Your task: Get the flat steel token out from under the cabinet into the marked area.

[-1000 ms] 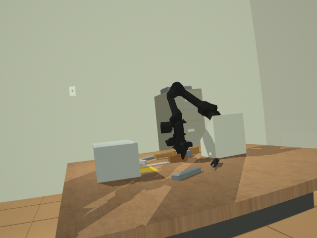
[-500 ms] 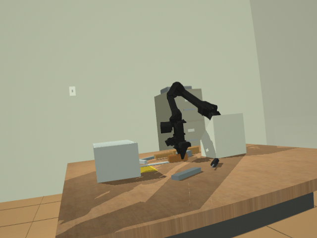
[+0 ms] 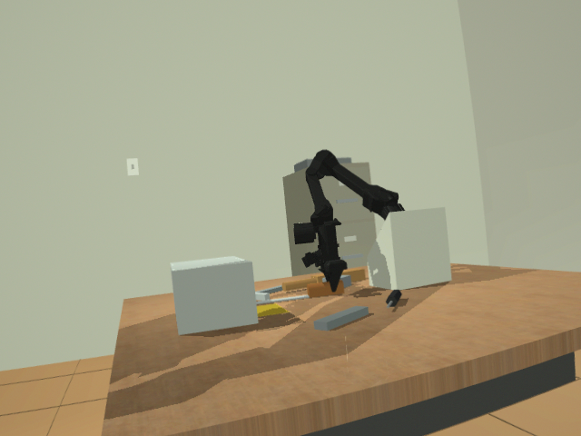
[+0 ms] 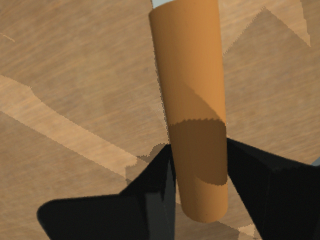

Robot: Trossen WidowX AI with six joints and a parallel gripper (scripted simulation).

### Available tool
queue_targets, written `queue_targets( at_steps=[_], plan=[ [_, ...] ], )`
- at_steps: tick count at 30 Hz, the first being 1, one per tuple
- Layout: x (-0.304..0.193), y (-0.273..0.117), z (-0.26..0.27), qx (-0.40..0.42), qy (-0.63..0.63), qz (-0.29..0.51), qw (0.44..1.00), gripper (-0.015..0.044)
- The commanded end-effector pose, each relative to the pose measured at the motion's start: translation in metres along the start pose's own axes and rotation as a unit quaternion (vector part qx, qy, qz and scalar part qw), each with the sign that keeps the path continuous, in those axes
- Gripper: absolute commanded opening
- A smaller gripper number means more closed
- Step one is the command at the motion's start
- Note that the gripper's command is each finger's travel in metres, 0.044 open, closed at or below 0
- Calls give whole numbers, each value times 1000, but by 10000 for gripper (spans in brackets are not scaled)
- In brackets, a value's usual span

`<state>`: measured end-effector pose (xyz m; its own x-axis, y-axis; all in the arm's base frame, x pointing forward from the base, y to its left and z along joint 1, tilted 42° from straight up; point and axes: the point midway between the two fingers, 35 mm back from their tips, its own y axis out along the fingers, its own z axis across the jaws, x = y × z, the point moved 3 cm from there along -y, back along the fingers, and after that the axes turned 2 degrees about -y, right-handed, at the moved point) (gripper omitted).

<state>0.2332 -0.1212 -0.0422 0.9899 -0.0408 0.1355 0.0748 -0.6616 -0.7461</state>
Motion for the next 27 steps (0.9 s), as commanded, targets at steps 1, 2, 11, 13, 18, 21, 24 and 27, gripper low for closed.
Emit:
queue_targets(
  at_steps=[1, 2, 11, 13, 18, 21, 24, 27],
  plan=[
    [1, 0, -1, -1, 21, -1, 1000, 0],
    [1, 0, -1, -1, 25, -1, 1000, 0],
    [1, 0, -1, -1, 60, -1, 998, 0],
    [1, -1, -1, -1, 68, -1, 998, 0],
    [1, -1, -1, -1, 88, -1, 996, 0],
    [1, -1, -1, -1, 100, -1, 995, 0],
    [1, -1, -1, -1, 111, -1, 994, 0],
    [1, -1, -1, -1, 123, -1, 992, 0]
  ],
)
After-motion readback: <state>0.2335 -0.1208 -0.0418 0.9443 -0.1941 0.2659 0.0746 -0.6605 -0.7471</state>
